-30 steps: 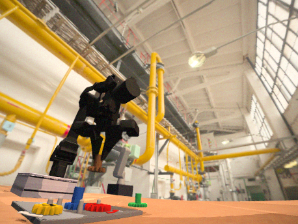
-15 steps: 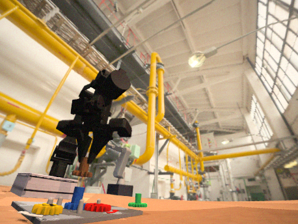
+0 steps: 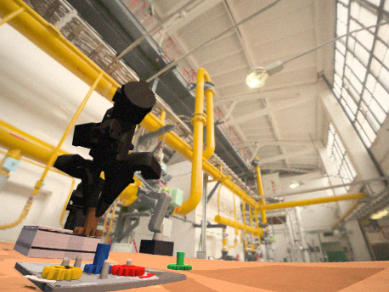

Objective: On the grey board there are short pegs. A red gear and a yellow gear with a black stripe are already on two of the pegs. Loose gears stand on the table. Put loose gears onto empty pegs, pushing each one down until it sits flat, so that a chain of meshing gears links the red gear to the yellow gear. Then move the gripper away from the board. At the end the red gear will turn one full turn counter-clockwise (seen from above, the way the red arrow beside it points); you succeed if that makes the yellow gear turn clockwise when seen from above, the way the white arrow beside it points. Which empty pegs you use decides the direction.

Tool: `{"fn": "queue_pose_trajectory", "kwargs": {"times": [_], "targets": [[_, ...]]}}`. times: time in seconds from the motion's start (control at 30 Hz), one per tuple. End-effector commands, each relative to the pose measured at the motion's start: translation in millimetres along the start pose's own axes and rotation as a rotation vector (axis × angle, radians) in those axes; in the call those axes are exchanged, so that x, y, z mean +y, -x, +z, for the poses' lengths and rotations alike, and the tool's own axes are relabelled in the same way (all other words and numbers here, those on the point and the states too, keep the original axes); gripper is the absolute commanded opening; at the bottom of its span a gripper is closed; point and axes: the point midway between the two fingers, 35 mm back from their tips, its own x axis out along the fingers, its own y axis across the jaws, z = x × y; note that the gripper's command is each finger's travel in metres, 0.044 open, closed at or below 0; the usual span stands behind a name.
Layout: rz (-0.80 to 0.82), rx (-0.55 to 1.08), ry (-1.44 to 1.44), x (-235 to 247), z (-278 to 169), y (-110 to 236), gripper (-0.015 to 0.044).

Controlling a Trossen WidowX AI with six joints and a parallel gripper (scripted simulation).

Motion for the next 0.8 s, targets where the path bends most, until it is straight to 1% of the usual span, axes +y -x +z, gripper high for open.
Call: {"fn": "queue_pose_trajectory", "kwargs": {"times": [0.0, 0.63, 0.77], "targets": [[0.003, -0.008, 0.008, 0.9, 4.1, 1.3, 0.0000], [0.004, -0.007, -0.242, 0.5, 4.1, 1.3, 0.0000], [0.004, -0.007, -0.254, 0.4, 4.1, 1.3, 0.0000]]}}
